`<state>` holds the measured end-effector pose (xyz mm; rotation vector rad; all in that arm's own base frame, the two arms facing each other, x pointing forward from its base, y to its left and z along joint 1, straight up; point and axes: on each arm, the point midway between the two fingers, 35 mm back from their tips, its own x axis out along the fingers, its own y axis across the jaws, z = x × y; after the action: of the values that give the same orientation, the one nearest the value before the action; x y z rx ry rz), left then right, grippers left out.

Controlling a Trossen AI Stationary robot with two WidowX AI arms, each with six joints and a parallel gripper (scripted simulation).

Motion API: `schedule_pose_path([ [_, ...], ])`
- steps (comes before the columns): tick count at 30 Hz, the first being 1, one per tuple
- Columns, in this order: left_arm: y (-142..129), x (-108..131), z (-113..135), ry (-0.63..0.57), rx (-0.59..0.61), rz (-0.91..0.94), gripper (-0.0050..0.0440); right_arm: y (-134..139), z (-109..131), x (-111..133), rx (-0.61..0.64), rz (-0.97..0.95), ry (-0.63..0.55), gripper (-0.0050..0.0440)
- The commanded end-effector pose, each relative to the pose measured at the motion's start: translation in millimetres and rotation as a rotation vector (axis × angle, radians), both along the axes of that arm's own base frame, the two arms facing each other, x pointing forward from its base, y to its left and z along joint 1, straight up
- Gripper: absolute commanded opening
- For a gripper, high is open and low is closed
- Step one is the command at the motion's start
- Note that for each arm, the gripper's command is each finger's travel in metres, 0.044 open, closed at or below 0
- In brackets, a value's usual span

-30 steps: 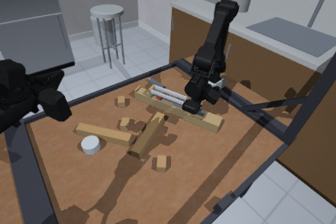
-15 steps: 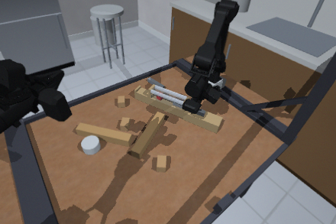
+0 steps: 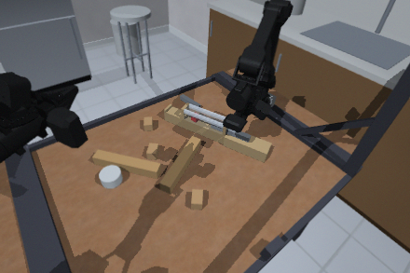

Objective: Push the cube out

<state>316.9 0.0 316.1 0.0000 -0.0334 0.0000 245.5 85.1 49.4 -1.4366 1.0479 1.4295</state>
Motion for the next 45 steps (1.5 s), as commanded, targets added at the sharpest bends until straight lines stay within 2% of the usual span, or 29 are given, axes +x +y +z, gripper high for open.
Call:
schedule_pose_path([
  [1, 0, -1, 7, -0.017, 0.0, 0.0, 0.0, 1, 13, 5, 0.005, 0.002, -0.032, 0.0157],
  [2, 0, -1, 7, -0.017, 0.0, 0.0, 0.0, 1, 13, 5, 0.005, 0.002, -0.032, 0.0157],
  [3, 0, -1, 7, -0.017, 0.0, 0.0, 0.0, 0, 27, 4, 0.005, 0.002, -0.033, 0.0157],
  [8, 0, -1, 7, -0.017, 0.0, 0.0, 0.0, 1, 48, 6, 0.008, 0.002, -0.04, 0.0157],
  [9, 0, -1, 7, -0.017, 0.0, 0.0, 0.0, 1, 38, 5, 0.006, 0.002, -0.036, 0.0157],
  [12, 0, -1, 7, -0.017, 0.0, 0.0, 0.0, 0, 34, 2, 0.005, 0.002, -0.034, 0.0157],
  [42, 0, -1, 7, -0.017, 0.0, 0.0, 0.0, 0, 35, 2, 0.006, 0.002, -0.035, 0.015],
  [45, 0, -1, 7, -0.017, 0.0, 0.0, 0.0, -12, 38, 10, 0.006, -0.138, -0.041, 0.015],
])
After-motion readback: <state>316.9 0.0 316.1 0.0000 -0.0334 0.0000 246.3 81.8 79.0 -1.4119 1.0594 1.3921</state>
